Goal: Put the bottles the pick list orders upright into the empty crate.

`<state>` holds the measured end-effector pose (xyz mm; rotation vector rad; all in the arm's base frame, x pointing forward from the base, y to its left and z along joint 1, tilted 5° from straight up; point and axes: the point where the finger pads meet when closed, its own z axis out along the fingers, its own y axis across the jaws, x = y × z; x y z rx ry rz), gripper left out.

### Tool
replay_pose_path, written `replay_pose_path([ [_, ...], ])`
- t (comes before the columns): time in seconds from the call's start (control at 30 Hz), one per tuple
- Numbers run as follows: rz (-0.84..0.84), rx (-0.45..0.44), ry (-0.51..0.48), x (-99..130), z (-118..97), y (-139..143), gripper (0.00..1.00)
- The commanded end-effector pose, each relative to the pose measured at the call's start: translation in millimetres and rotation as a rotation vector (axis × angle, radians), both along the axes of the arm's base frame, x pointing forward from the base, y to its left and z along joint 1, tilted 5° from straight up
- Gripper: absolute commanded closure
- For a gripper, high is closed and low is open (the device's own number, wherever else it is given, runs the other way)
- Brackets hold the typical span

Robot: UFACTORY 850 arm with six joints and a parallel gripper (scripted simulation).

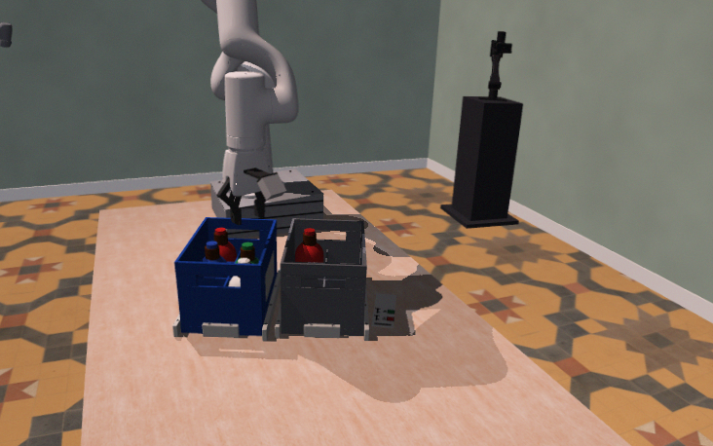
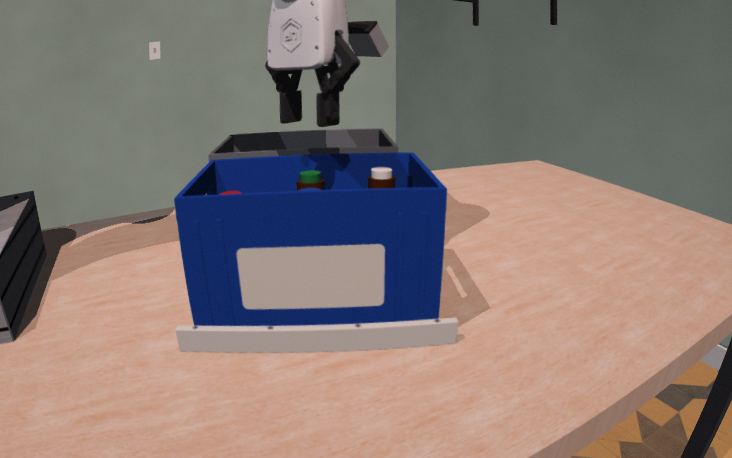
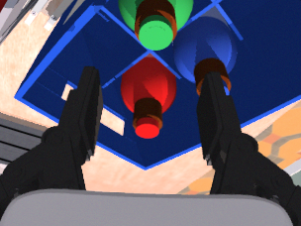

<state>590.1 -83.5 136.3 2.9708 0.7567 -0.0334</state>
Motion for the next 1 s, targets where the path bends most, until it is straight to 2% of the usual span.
replay_pose_path([
  [0.0, 0.000, 0.000, -0.002, 1, -1, 0, 0.35],
  [0.97, 0.000, 0.000, -0.002, 1, -36, -3, 0.35],
])
